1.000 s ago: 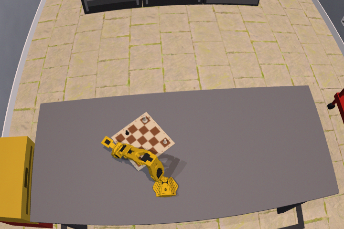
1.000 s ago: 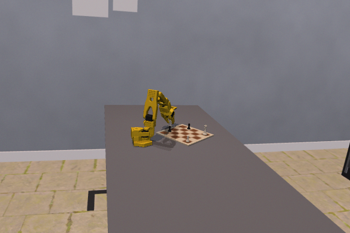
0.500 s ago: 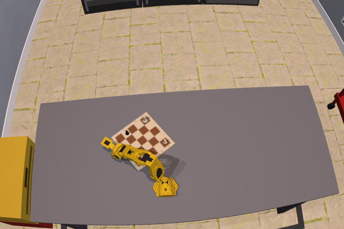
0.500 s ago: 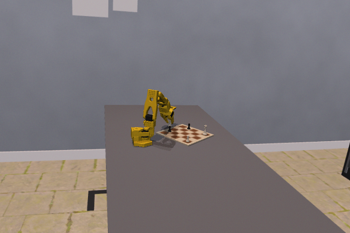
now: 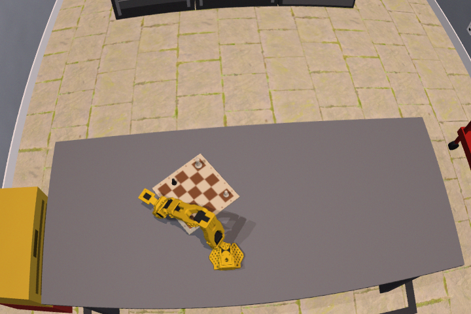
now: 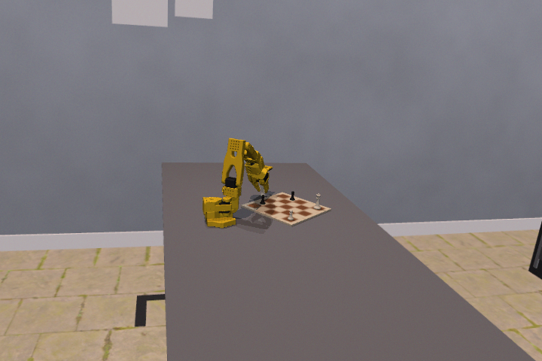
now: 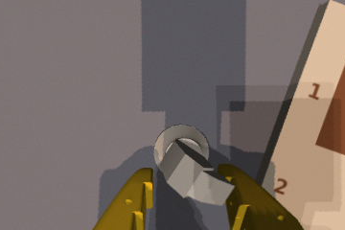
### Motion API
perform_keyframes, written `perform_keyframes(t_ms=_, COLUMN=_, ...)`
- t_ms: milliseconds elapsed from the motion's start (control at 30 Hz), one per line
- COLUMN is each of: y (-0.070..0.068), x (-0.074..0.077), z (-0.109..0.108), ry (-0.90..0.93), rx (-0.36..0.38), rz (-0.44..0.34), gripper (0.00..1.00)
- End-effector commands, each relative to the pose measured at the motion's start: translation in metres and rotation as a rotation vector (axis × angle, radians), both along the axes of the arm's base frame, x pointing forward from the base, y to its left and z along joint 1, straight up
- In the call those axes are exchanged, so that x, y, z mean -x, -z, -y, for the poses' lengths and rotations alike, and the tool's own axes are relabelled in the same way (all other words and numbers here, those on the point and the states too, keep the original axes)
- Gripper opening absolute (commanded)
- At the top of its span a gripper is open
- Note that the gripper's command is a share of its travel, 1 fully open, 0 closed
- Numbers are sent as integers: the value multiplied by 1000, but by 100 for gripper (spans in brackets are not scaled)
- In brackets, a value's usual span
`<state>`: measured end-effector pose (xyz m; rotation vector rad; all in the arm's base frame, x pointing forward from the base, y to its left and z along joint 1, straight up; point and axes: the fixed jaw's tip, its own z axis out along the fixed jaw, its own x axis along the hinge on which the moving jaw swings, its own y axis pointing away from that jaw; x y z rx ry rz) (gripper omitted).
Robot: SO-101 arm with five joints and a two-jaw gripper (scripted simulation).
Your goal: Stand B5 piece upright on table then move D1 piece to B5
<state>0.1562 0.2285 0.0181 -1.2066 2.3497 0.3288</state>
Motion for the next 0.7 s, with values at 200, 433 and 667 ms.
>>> perform_keyframes(t_ms=200, y=-20, x=2, z=-2, ry=0, rx=-15, rz=3, gripper=13)
perform_keyframes(t_ms=433, y=-38, x=2, z=-1, ry=0, rx=-15, rz=3, gripper=13)
perform_keyframes(t_ms=667, y=-49, x=2, z=-1, ry=0, rx=-15, rz=3, gripper=13)
